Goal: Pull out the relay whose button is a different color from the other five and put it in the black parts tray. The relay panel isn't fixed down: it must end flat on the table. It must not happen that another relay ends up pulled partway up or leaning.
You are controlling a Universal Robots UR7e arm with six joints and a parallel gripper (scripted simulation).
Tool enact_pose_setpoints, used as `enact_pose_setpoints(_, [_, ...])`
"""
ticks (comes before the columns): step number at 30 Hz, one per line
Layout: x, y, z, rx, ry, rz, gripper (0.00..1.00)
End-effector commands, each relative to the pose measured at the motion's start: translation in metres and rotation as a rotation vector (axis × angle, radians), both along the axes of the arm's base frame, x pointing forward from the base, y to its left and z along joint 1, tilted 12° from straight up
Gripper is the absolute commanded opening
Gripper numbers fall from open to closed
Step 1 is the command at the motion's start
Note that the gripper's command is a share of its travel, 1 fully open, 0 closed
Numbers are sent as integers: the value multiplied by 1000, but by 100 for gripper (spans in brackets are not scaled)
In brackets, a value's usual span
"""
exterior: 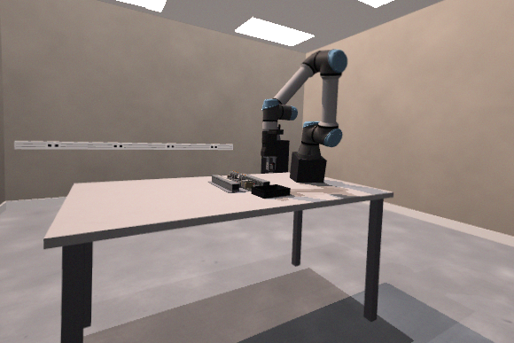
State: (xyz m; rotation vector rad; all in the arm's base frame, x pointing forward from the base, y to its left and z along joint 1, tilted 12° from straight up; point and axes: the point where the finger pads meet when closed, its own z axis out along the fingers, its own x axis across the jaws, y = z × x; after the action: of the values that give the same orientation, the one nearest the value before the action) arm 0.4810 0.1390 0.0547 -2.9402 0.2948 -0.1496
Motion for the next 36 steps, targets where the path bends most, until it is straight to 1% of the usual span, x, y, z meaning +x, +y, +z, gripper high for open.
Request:
enact_pose_setpoints(1, [0, 3, -6, 1, 0, 2, 0])
enact_pose_setpoints(10, [2, 6, -22, 1, 0, 2, 0])
enact_pose_setpoints(12, [2, 6, -22, 1, 0, 2, 0])
enact_pose_setpoints(27, [7, 13, -57, 1, 0, 2, 0])
enact_pose_setpoints(29, [7, 13, -57, 1, 0, 2, 0])
enact_pose_setpoints(36, [8, 16, -72, 1, 0, 2, 0])
